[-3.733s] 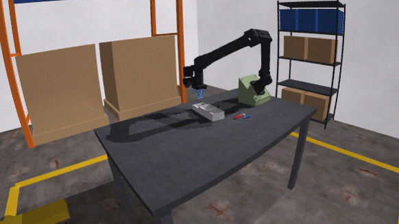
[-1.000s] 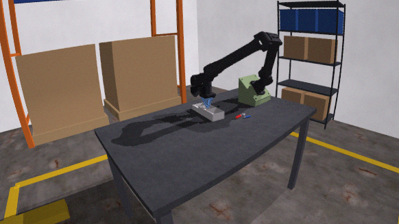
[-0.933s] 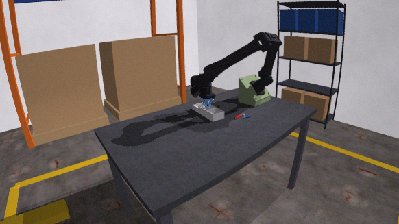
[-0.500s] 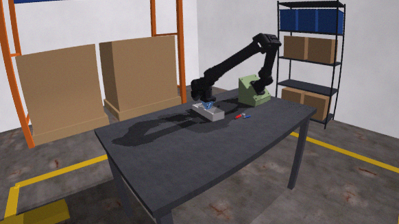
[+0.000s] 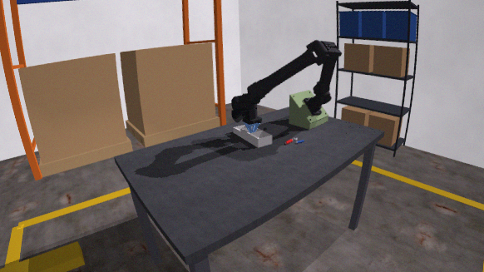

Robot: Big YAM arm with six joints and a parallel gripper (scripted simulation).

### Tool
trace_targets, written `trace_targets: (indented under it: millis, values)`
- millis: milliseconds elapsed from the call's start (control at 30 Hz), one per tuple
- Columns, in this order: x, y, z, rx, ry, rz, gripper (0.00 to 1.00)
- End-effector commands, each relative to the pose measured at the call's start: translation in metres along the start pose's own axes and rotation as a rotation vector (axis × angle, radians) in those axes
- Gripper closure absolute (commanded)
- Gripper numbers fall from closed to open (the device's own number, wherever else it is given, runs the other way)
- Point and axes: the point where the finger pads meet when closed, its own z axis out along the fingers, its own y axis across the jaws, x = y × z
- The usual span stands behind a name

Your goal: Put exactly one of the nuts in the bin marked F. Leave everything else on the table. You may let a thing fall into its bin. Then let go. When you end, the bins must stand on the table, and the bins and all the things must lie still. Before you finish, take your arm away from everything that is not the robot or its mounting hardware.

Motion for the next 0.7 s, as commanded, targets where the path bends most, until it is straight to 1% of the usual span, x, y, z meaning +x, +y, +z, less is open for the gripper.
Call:
trace_targets:
  millis: [0, 667]
  values:
    - [-0.0202, -0.0031, -0.0243, 0.003, -0.059, 0.004, 0.91]
    - [-0.0236, -0.0039, -0.0257, 0.004, -0.057, -0.002, 0.91]
